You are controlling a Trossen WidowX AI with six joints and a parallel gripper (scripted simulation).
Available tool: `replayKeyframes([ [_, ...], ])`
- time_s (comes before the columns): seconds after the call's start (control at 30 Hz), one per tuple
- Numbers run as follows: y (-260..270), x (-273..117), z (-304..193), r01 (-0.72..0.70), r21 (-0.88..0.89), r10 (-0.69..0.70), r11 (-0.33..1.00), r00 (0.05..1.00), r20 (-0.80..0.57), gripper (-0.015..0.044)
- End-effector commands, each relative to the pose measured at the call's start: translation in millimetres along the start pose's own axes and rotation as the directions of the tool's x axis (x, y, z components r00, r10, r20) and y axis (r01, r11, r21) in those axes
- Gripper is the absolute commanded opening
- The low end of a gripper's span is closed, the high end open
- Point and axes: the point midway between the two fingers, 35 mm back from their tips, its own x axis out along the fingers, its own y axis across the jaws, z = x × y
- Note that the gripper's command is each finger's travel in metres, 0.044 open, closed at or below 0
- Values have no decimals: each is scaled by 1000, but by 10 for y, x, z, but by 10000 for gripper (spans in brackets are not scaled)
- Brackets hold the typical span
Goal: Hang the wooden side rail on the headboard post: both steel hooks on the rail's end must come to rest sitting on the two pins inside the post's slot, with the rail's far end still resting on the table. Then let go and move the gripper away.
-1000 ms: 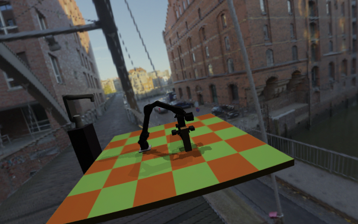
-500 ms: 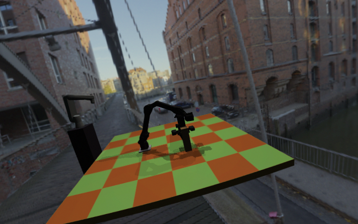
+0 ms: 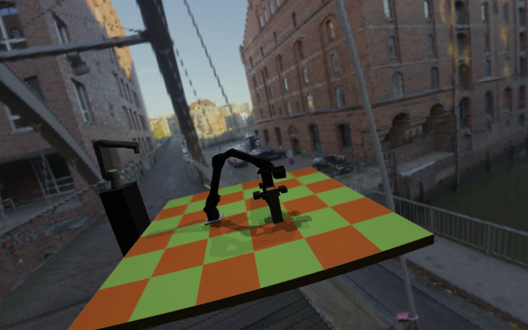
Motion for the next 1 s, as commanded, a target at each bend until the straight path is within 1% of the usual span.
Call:
replayKeyframes([
  [0.0,-13,-23,-17,5,-2,-5,1000,1000,-4,0],
  [0.97,-15,-25,-46,5,-2,-6,1000,1000,-4,0],
])
